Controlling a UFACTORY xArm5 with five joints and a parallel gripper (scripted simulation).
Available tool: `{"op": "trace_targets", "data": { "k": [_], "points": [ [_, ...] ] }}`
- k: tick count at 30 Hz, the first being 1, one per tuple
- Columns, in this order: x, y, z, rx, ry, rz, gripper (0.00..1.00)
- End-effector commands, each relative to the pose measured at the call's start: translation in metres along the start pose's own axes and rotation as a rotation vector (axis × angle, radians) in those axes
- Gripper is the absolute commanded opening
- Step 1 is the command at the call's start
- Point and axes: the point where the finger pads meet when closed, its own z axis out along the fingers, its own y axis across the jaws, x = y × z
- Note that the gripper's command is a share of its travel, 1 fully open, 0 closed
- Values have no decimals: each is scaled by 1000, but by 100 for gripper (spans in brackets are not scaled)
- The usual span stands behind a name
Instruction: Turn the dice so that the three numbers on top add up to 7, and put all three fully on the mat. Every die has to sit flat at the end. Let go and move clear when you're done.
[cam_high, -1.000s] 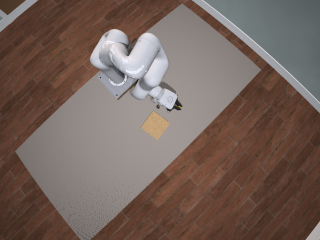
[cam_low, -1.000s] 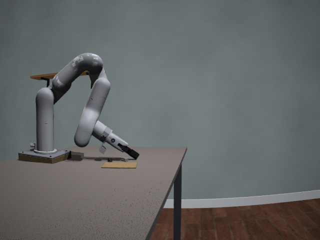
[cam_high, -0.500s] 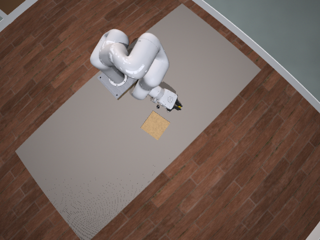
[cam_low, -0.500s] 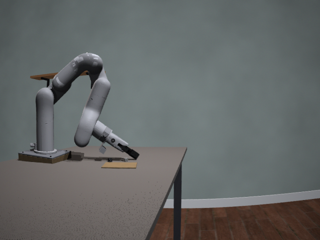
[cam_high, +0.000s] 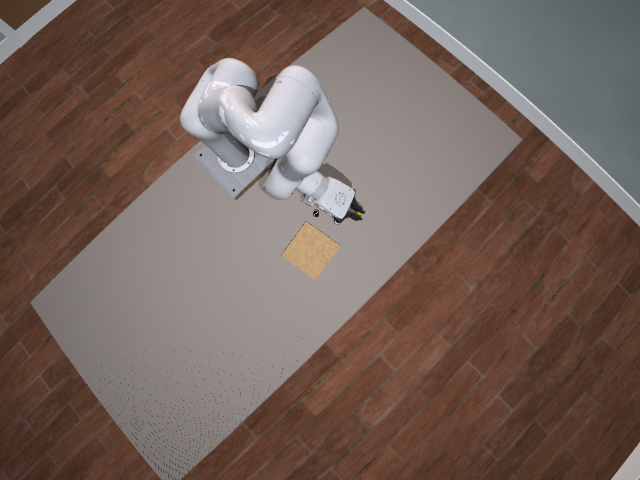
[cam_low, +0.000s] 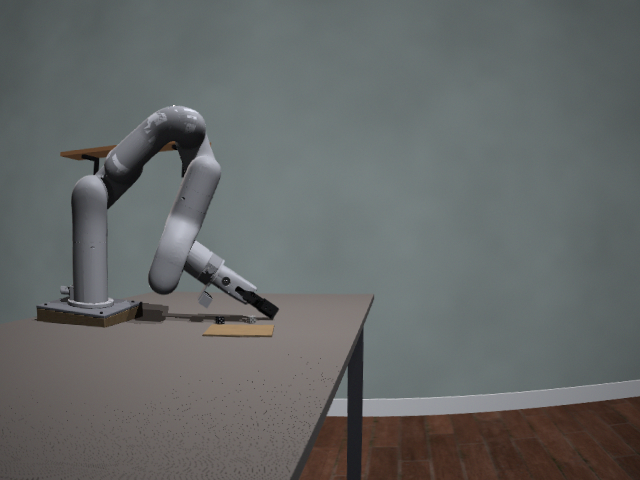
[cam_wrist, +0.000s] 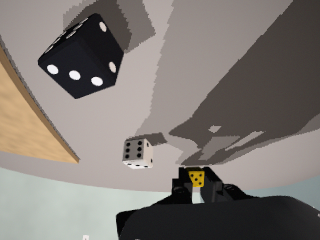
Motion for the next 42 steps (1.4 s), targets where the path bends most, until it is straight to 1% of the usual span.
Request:
{"op": "trace_targets", "data": {
  "k": [1,2,4,5,7,8,42],
  "points": [
    [-1,0,0,0,-2,0,19],
    [-1,0,0,0,-2,0,23],
    [-1,0,0,0,-2,0,23],
    [-1,0,0,0,-2,0,27],
    [-1,0,0,0,-2,0,27],
    [-1,0,0,0,-2,0,31],
    [-1,0,0,0,-2,0,31]
  ]
}}
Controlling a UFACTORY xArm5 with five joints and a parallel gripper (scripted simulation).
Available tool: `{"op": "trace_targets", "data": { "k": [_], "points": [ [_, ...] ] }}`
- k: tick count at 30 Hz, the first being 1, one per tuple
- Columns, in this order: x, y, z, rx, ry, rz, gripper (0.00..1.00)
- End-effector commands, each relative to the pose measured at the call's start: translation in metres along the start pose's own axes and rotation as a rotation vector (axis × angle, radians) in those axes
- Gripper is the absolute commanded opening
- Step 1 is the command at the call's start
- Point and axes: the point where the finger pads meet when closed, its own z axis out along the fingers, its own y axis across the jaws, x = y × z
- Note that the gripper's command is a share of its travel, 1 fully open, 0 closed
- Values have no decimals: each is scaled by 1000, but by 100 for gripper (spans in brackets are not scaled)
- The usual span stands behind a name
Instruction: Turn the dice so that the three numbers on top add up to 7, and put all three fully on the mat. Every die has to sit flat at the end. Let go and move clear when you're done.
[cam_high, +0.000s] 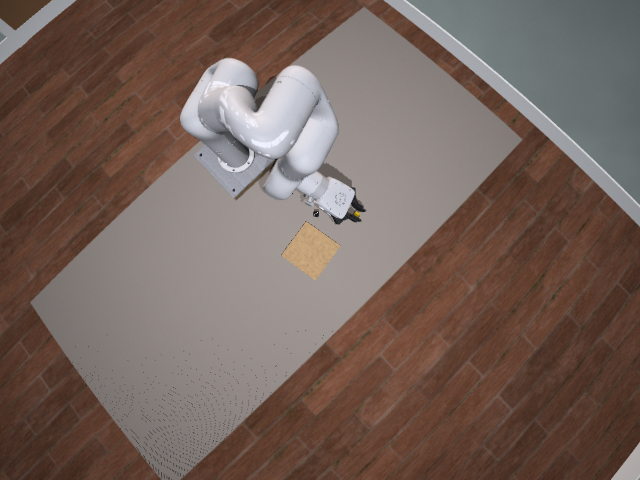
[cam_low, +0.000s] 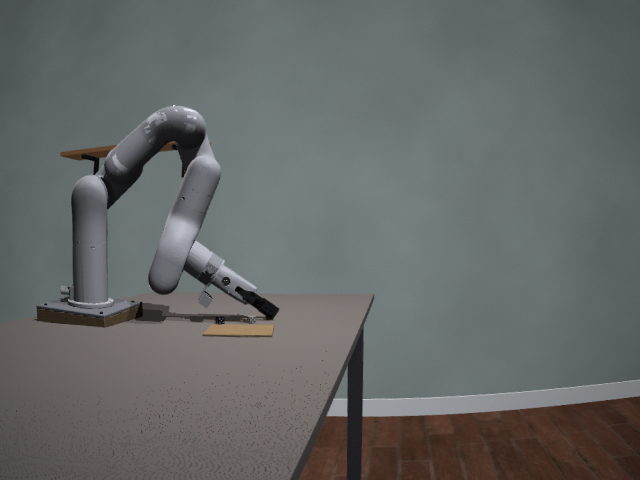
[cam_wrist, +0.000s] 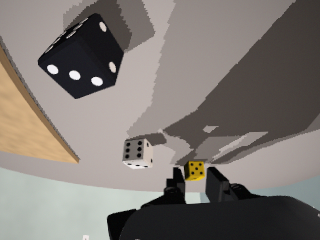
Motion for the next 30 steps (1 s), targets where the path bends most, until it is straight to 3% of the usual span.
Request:
{"op": "trace_targets", "data": {
  "k": [1,20,30],
  "points": [
    [-1,0,0,0,-2,0,31],
    [-1,0,-10,-1,-2,0,31],
    [-1,2,-45,-3,-2,0,31]
  ]
}}
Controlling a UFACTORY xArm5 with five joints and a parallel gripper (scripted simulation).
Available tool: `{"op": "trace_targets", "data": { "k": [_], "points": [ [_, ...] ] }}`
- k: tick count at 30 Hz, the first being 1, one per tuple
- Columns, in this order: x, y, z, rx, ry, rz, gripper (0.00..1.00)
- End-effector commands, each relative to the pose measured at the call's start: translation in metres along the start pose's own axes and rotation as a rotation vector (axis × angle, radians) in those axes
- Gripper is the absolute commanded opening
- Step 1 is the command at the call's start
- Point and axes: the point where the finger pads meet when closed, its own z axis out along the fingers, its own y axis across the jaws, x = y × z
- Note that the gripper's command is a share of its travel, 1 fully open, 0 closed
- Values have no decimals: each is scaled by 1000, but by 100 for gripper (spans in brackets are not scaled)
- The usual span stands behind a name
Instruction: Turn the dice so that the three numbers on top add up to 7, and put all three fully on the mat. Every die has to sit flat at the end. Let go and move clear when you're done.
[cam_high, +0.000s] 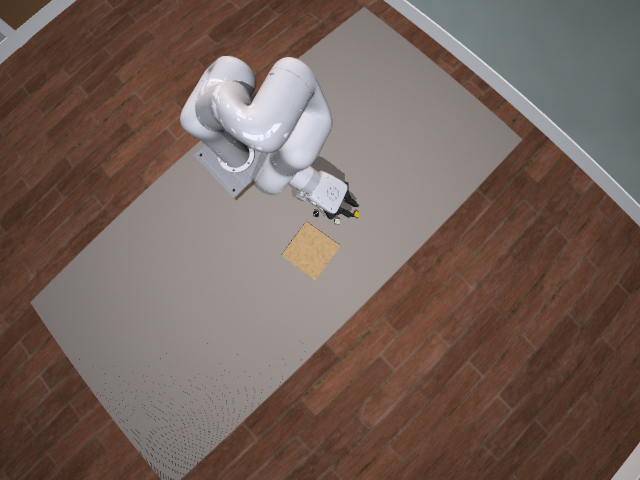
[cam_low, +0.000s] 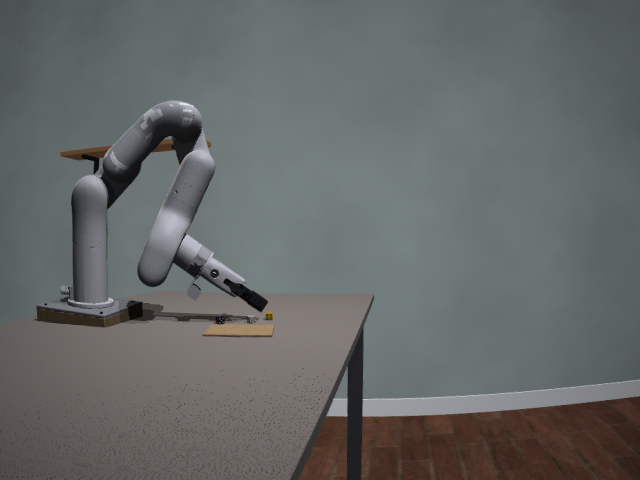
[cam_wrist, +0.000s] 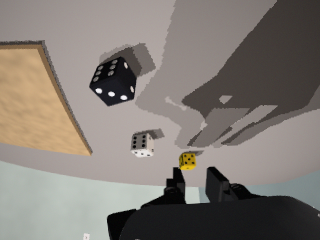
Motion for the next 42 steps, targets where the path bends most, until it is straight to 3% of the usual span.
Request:
{"op": "trace_targets", "data": {
  "k": [1,13,30,42],
  "points": [
    [-1,1,-15,-1,-2,0,31],
    [-4,1,-21,-2,-2,0,31],
    [-49,2,-51,-10,-2,0,31],
    [-51,2,-51,-11,12,0,31]
  ]
}}
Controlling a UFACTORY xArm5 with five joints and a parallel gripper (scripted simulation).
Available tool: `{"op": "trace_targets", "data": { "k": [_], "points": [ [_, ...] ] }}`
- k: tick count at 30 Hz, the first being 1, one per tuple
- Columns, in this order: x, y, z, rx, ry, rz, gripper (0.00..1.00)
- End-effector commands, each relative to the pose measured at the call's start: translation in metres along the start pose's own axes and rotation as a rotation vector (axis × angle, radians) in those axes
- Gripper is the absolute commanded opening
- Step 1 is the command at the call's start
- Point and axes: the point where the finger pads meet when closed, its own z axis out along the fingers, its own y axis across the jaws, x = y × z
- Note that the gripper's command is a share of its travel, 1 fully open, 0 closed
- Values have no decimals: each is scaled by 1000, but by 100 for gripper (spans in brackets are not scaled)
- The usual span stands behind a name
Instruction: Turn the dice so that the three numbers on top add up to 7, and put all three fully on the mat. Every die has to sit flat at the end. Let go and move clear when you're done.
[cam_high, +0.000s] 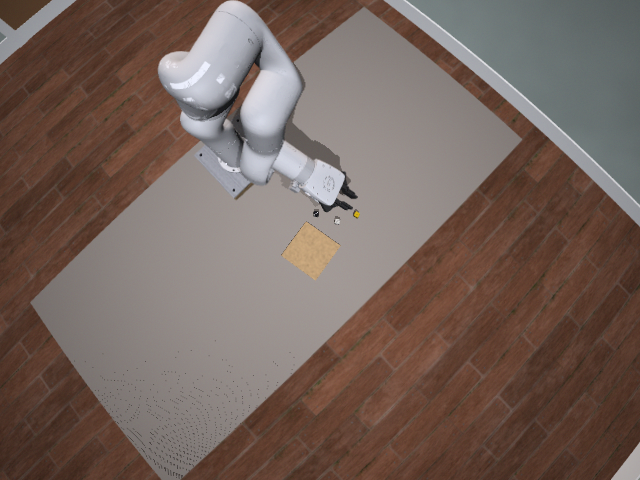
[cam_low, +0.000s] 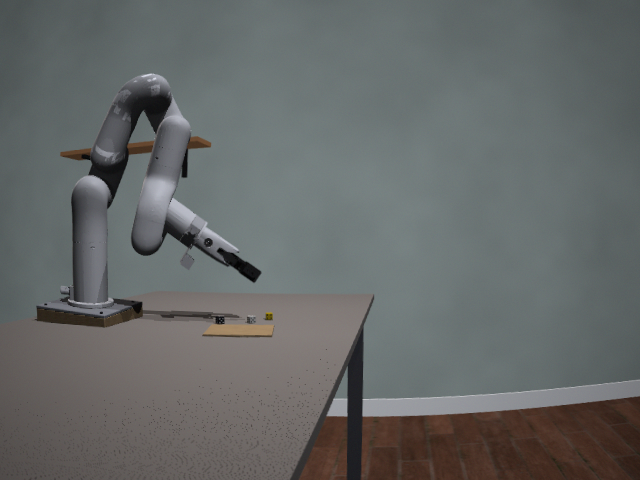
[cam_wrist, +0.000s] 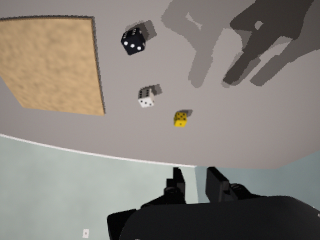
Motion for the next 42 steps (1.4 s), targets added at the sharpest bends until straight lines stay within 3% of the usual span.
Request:
{"op": "trace_targets", "data": {
  "k": [1,7,14,17,19,22,31,34,37,38,40,42],
  "points": [
    [-2,0,1,-1,14,0,31],
    [-7,0,4,-5,102,3,31],
    [-16,0,9,-13,289,11,31],
    [-17,0,10,-14,301,12,31],
    [-21,-1,12,-16,368,15,31],
    [-24,-1,12,-17,410,18,31],
    [-36,-1,19,-21,612,31,31],
    [-37,-1,19,-21,617,31,31],
    [-44,-1,22,-21,732,40,31],
    [-44,-1,22,-21,734,40,31],
    [-48,-1,24,-21,800,44,31],
    [-50,-1,25,-20,831,47,31]
  ]
}}
